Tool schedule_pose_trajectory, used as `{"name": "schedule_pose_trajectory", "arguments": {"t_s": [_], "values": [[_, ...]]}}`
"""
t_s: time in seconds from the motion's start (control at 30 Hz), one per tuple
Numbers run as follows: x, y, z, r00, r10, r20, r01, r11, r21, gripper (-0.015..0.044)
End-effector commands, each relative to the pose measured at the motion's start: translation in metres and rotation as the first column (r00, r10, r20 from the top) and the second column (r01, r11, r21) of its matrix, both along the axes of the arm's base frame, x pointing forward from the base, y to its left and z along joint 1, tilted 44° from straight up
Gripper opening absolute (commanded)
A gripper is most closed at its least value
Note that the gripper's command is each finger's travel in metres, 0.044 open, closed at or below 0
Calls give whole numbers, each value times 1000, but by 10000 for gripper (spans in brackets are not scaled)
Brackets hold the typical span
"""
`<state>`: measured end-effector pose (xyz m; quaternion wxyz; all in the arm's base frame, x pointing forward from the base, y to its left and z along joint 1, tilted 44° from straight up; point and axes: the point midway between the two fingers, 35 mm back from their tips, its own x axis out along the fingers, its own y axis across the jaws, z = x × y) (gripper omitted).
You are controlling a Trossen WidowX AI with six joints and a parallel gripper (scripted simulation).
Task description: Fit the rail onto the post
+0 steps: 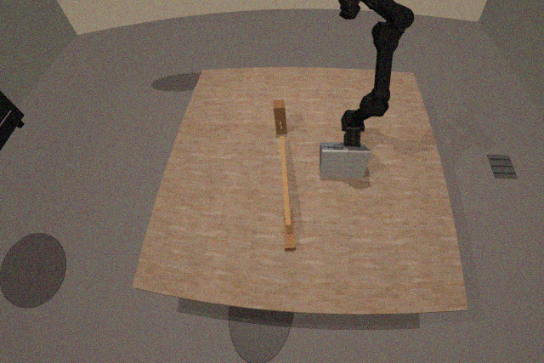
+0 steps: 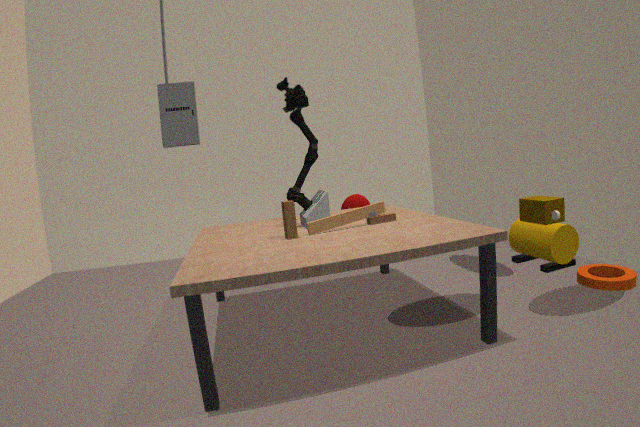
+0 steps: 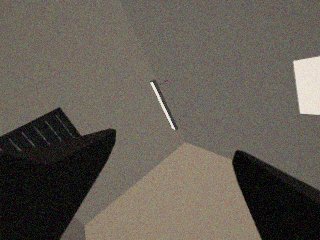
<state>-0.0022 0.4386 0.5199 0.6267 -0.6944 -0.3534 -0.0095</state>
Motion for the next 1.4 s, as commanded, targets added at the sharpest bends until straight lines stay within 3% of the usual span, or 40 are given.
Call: {"name": "schedule_pose_trajectory", "arguments": {"t_s": [0.0, 0.13, 0.3, 0.4, 0.63, 0.93, 1.17, 1.37], "values": [[0, -1, 1, 1000, 2, 0, -2, 1000, 3, 426], [-11, -27, 26, 999, 42, 12, -43, 996, 80, 440], [-24, -90, 75, 993, 116, 37, -122, 960, 251, 440], [-16, -135, 93, 986, 169, -4, -153, 899, 411, 440], [-5, -237, 138, 975, 217, 42, -198, 773, 602, 440], [29, -335, 151, 964, 259, 60, -208, 589, 781, 440], [95, -413, 136, 964, 265, -37, -92, 459, 884, 440], [153, -454, 110, 952, 268, -148, 35, 382, 923, 440]]}}
